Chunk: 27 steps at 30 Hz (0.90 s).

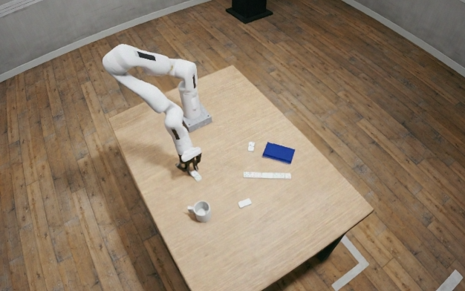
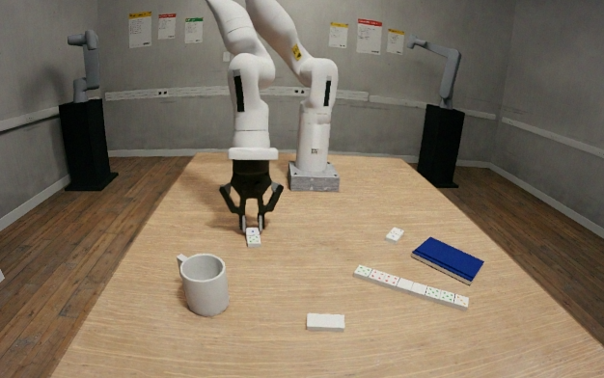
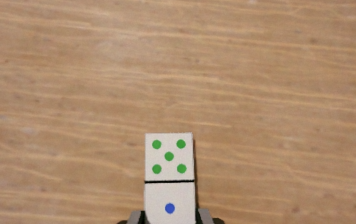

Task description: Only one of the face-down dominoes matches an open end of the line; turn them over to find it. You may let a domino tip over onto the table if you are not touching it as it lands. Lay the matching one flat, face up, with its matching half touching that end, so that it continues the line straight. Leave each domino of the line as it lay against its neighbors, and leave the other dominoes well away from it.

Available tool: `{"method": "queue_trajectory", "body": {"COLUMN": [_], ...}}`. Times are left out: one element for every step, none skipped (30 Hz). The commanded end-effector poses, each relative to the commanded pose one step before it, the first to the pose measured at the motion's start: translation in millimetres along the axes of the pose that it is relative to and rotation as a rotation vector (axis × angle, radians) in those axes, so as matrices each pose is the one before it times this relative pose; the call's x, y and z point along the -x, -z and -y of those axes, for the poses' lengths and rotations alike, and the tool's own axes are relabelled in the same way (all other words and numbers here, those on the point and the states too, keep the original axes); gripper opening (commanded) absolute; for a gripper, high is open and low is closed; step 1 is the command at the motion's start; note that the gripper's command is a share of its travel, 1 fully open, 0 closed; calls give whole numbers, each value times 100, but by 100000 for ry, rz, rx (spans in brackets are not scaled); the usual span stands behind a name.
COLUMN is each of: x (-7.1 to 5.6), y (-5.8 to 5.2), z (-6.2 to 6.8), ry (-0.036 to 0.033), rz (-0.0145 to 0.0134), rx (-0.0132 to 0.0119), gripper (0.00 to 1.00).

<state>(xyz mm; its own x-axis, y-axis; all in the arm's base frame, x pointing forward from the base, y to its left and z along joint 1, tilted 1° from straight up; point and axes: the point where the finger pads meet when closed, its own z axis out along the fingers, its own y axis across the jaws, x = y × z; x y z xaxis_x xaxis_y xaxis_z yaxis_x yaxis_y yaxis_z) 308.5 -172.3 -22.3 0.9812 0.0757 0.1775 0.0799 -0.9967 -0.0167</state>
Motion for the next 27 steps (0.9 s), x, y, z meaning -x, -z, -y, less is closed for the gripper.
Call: {"method": "queue_trajectory", "body": {"x": [617, 15, 10, 8, 9, 8, 9, 8, 0, 0, -15, 19, 14, 14, 9, 8, 8, 6, 7, 11, 8, 7, 7, 5, 4, 0, 0], "y": [-243, -20, -19, -17, -16, -15, -15, -15, 0, 0, 4, -19, -17, -14, -11, -10, -9, -8, -8, -7, -6, -6, -6, -5, -4, 0, 0], "z": [-179, -7, -1, -1, -4, -4, -6, -6, 0, 0, -12, -5, -10, -10, -5, -4, -6, -5, -7, -5, -2, -4, -2, -1, -1, 0, 0], "ry": [-393, 0, 0, 0, 0, 0, -1, -1, 0, 0, 3, -14, -18, -16, -13, -11, -10, -9, -9, -45, 2, 33, -9, -24, -3, 0, 0], "rz": [1339, 25, 10, 6, 11, 8, 12, 11, 0, 0, -51, 36, 28, 24, 8, 8, 8, 5, 11, 23, 13, 11, 8, 5, 4, 0, 0], "rx": [629, 23, 5, 4, 14, 14, 18, 17, 0, 0, 31, 10, 20, 21, 6, 7, 11, 9, 17, 8, 1, 7, 1, -4, -2, 0, 0], "gripper": [35, 35, 35, 35, 35, 35, 35, 35, 35, 35, 35, 35, 35, 35, 35, 35, 35, 35, 35, 35, 35, 35, 35, 35, 35, 35, 35]}}
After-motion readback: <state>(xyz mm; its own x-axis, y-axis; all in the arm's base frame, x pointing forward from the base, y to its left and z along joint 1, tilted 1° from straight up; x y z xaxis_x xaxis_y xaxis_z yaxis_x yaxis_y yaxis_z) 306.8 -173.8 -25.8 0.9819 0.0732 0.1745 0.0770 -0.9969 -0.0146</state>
